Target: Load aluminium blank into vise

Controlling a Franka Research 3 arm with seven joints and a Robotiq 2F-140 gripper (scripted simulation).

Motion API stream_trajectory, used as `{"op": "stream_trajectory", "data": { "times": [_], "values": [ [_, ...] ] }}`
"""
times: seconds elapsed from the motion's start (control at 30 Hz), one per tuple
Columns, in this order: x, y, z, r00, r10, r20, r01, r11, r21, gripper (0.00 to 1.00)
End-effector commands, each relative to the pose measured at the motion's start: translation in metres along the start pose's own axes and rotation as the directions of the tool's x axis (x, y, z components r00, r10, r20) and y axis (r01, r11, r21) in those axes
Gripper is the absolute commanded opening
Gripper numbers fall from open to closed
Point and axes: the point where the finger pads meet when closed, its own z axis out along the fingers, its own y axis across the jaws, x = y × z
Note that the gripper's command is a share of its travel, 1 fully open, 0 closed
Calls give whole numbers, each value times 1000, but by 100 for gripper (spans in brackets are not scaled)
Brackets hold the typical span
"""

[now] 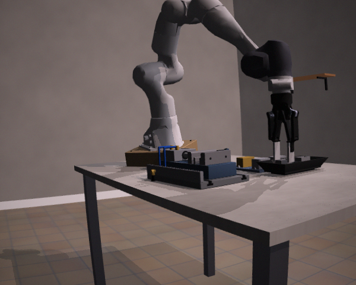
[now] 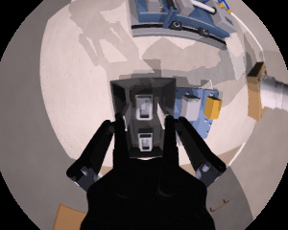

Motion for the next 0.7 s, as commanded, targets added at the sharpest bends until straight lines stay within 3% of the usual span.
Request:
{"op": "stream_trajectory", "data": {
  "times": [0.0,0.67],
  "values": [
    [0,-1,0,1000,2,-1,-2,1000,4,40],
    [0,-1,-4,1000,2,-1,-2,1000,4,40]
  ]
}}
